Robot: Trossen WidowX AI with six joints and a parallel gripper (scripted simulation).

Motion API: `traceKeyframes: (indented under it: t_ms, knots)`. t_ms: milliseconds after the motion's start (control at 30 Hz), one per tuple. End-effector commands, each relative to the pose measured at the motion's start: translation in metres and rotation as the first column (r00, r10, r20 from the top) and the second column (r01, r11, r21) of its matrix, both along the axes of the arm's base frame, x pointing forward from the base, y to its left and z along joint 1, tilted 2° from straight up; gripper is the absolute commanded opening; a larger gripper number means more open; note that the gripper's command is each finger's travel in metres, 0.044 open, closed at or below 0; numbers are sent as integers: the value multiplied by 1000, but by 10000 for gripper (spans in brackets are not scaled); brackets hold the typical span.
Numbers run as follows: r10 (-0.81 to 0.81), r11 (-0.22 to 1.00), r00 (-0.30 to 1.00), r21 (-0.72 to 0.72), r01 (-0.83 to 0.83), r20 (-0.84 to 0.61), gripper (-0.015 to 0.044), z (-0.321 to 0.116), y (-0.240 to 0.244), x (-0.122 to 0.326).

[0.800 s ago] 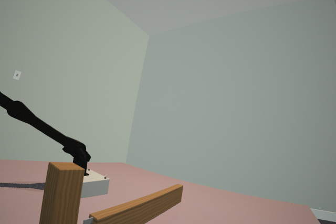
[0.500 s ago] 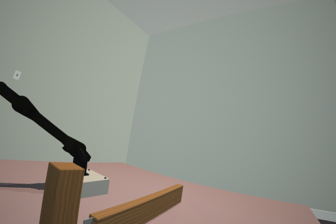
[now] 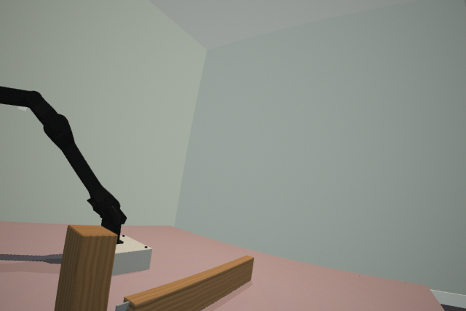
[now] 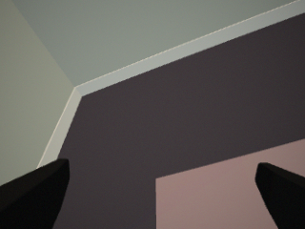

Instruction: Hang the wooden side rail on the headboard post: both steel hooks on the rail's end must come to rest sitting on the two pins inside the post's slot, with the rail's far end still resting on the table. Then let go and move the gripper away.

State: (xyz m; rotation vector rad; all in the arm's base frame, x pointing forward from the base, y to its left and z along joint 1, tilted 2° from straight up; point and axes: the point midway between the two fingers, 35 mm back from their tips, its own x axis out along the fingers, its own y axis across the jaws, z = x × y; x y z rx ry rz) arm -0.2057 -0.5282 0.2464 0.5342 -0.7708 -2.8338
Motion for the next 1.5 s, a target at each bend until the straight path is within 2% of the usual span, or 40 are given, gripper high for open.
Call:
traceKeyframes:
  t_ms: [0,167,333,533,733,933,1133,1333,1467]
  knots:
    - [219,972,975,71,-222,41,440,-12,-12,64]
    - [477,864,874,137,-485,88,440,-25,-9,136]
    - [703,677,701,191,-711,122,440,-40,9,207]
    - [899,373,413,243,-895,144,440,-60,51,286]
    - [987,25,69,291,-956,142,440,-84,113,352]
    - [950,-311,-287,342,-887,120,440,-110,191,401]
    - [789,-583,-609,403,-705,77,440,-140,279,429]
    - [526,-752,-850,478,-454,19,440,-171,369,432]
    - [446,-776,-895,499,-385,3,440,-179,392,430]
